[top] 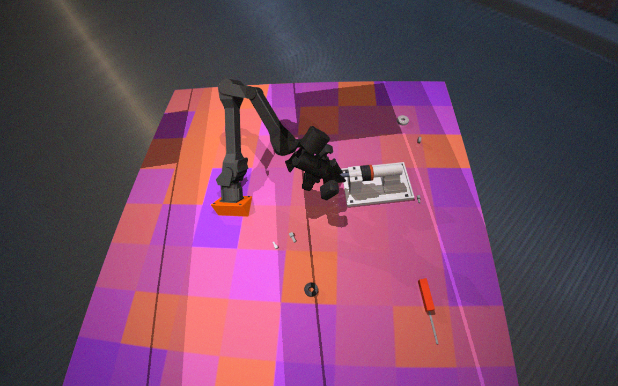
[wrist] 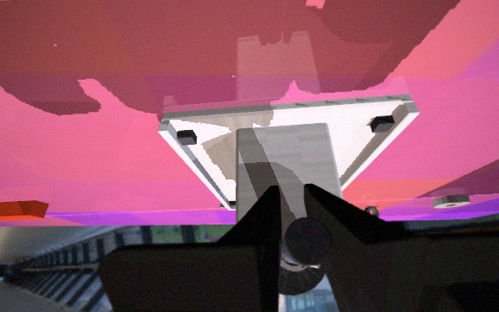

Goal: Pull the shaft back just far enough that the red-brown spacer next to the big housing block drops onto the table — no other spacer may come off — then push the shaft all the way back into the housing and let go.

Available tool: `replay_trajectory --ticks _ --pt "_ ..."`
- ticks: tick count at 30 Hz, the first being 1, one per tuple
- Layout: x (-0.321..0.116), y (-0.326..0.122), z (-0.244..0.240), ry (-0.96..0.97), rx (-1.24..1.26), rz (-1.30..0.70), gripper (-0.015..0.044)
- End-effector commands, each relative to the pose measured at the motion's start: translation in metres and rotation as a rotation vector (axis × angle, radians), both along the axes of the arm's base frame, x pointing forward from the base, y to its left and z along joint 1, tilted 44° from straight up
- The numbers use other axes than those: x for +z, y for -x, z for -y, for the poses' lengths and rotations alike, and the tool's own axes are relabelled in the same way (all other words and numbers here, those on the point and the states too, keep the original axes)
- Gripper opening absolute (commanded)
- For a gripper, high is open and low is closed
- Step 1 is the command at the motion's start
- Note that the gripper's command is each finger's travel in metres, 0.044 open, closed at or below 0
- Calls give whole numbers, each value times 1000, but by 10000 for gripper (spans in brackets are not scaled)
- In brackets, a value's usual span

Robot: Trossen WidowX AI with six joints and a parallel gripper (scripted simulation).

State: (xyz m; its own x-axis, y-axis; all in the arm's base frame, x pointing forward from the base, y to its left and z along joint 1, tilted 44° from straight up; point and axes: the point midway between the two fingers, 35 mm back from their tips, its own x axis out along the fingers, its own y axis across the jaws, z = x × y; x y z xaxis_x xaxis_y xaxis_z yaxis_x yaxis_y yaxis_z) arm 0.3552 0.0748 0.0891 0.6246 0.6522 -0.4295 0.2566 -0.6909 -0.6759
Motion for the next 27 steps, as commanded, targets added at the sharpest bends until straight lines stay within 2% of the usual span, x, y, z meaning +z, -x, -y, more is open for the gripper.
replay_trajectory --ticks 1,27 --pt "0 4 1 -2 0 -1 0" --pt "-2 12 3 -2 0 -1 0"
